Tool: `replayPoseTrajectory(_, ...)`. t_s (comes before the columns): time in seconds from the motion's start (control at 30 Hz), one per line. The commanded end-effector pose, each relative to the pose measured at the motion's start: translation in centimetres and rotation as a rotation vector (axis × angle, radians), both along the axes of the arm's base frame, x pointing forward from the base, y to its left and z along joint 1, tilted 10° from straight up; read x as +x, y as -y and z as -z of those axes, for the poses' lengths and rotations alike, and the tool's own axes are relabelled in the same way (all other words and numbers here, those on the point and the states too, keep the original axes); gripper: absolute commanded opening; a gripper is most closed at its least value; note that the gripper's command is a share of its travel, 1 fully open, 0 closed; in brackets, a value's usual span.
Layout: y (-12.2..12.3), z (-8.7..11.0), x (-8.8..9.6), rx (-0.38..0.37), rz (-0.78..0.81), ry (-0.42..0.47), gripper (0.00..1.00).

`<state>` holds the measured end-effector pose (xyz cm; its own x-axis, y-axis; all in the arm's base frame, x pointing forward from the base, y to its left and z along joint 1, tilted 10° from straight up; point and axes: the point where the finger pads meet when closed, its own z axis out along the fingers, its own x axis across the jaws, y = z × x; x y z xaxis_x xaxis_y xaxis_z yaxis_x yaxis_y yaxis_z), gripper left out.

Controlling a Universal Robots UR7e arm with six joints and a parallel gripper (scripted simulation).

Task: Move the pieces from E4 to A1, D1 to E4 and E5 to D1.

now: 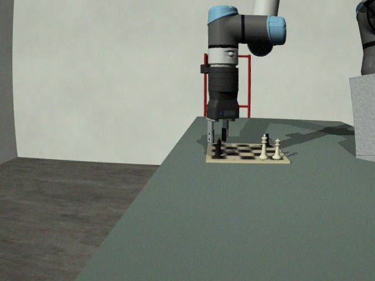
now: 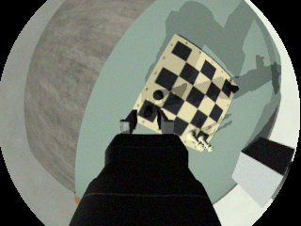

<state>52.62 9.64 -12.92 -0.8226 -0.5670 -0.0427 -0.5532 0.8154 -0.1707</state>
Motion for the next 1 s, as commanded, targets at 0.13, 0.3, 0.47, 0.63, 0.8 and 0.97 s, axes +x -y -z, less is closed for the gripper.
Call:
replayPoseTrajectory(0.13, -0.01, -0.06, 0.05, 0.000, 0.000, 0.002, 0.73)
replayPoseTrajectory(0.3, -0.01, -0.06, 0.05, 0.000, 0.000, 0.002, 0.73)
replayPoseTrajectory(0.47, -0.01, -0.06, 0.05, 0.000, 0.000, 0.002, 0.73)
replayPoseTrajectory(0.63, -0.01, -0.06, 0.05, 0.000, 0.000, 0.002, 0.73)
replayPoseTrajectory(0.8, -0.01, -0.05, 0.05, 0.000, 0.000, 0.002, 0.73)
replayPoseTrajectory(0.97, 0.02, 0.21, 0.08, 0.000, 0.000, 0.002, 0.73)
